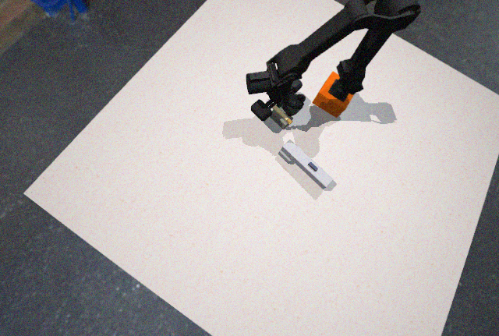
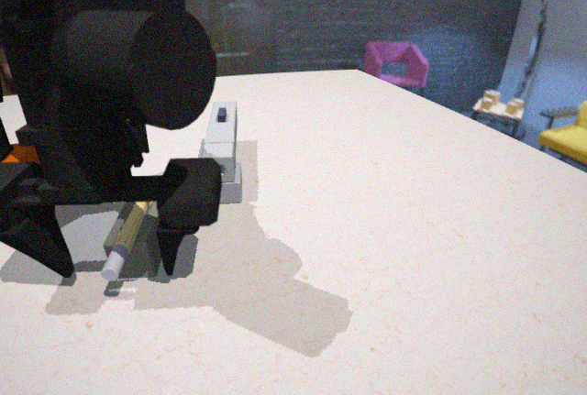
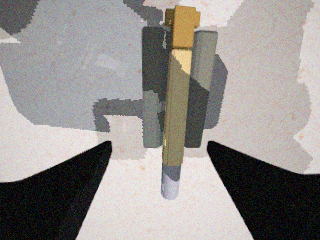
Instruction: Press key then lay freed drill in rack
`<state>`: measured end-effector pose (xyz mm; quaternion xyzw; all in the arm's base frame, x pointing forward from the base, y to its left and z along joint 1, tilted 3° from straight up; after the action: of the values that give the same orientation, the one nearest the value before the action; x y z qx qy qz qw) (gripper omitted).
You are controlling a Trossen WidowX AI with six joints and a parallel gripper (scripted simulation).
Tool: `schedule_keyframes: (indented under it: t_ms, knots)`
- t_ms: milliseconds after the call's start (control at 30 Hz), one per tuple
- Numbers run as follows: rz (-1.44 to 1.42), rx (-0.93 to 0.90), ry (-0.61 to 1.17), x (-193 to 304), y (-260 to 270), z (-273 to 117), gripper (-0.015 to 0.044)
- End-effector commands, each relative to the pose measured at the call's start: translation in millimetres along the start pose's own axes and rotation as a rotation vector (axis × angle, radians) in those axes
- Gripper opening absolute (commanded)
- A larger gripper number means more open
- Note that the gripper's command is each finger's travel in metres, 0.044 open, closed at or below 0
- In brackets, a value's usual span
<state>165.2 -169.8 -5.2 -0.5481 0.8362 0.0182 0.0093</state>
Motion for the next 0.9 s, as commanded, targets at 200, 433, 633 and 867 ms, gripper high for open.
schedule_keyframes:
  t_ms: [200, 433, 633, 867]
  knots:
    - [-0.006, 0.018, 0.005, 1, -1, -42, 0.044]
    - [-0.006, 0.019, 0.005, 2, -4, -68, 0.044]
    - [0.292, 0.17, 0.031, 18, -13, -65, 0.044]
    - [1.066, 0.654, -0.058, 71, -31, -101, 0.044]
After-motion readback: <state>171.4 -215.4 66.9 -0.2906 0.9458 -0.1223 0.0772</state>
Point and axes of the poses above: the point midway between the two fingers, 35 mm back from their tips, its own z axis out along the fingers, its own y axis across the jaws, x = y × z, the point moved 2 cm from there along -z, back along the fingers, and after that the axes turned 10 degrees about z, right-handed, at the moved point
